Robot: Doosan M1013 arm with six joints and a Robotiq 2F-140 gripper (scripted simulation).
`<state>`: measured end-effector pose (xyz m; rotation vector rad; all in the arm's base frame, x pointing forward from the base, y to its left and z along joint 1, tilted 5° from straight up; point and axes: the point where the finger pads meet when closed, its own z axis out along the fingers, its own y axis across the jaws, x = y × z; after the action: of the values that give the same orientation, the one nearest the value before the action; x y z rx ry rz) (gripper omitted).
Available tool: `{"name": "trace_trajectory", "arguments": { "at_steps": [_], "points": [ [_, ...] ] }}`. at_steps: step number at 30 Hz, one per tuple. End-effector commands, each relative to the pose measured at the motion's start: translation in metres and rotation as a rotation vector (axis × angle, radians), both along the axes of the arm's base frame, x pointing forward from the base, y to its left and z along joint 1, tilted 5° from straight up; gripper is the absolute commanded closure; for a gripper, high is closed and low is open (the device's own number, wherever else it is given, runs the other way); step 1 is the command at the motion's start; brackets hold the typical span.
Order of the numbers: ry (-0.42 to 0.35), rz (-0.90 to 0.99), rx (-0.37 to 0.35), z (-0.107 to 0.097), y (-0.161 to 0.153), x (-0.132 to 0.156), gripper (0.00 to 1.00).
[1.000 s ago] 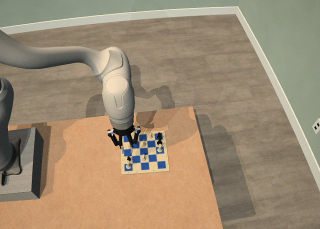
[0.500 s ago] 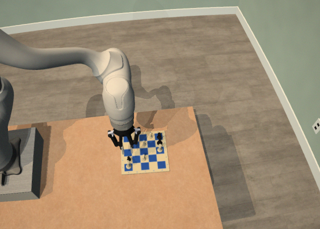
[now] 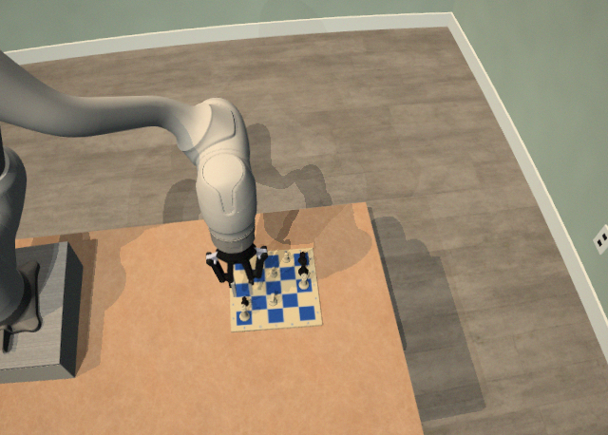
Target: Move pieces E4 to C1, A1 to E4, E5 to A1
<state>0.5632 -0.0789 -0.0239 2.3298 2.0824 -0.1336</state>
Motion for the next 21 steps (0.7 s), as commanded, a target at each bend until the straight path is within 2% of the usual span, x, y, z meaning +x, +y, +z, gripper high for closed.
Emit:
{"name": "trace_trajectory", "arguments": {
  "at_steps": [1,21],
  "points": [
    [0.0,0.0,0.0,-0.004,0.0,0.0,0.8],
    [0.0,0.0,0.0,-0.025,-0.001,-0.001,0.8]
  ]
}}
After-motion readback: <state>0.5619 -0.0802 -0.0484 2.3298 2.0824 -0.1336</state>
